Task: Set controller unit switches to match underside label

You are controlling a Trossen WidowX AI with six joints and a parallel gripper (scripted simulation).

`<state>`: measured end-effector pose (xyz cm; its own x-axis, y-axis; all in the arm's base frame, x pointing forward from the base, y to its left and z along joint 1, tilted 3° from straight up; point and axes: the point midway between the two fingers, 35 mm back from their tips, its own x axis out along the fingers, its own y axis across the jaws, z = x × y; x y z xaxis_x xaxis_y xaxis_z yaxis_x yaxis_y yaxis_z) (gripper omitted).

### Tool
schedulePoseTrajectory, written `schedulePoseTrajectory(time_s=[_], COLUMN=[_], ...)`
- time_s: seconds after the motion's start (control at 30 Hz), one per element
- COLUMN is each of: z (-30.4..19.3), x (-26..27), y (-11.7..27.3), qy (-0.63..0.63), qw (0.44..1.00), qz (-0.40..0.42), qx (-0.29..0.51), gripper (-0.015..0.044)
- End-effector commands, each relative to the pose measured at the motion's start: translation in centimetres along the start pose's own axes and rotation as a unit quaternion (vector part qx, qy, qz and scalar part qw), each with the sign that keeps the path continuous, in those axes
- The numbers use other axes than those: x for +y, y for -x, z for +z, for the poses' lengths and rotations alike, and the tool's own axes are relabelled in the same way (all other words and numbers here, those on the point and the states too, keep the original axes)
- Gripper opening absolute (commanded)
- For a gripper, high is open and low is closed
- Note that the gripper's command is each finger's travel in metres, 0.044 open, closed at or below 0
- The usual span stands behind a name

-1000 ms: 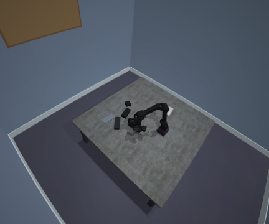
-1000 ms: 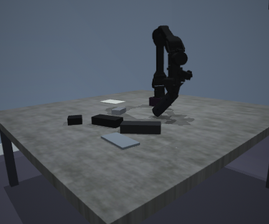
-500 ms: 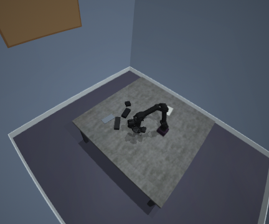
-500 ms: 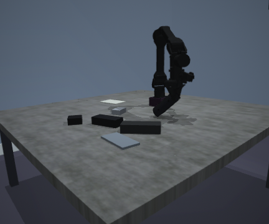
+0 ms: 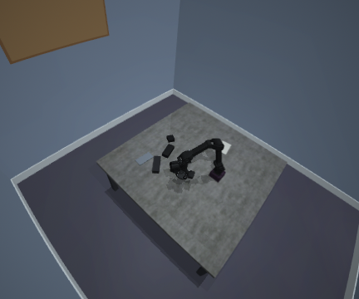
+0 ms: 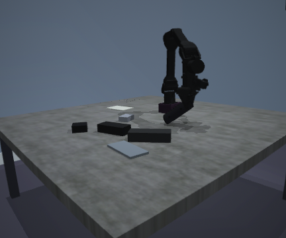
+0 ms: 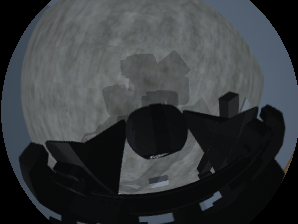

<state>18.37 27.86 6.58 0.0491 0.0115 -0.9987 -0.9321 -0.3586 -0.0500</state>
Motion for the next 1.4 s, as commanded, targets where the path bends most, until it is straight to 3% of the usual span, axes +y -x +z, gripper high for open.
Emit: schedulePoseTrajectory(time_s=[0.0, 1.37], z=[-0.2, 1.5], x=[0.0, 0.1], y=[-0.8, -3.6], qy=[-0.005, -0.005], qw=[1.000, 1.000], qz=[0.006, 0.006], qx=[0.010, 0.010], gripper=[0.0338, 0.0338])
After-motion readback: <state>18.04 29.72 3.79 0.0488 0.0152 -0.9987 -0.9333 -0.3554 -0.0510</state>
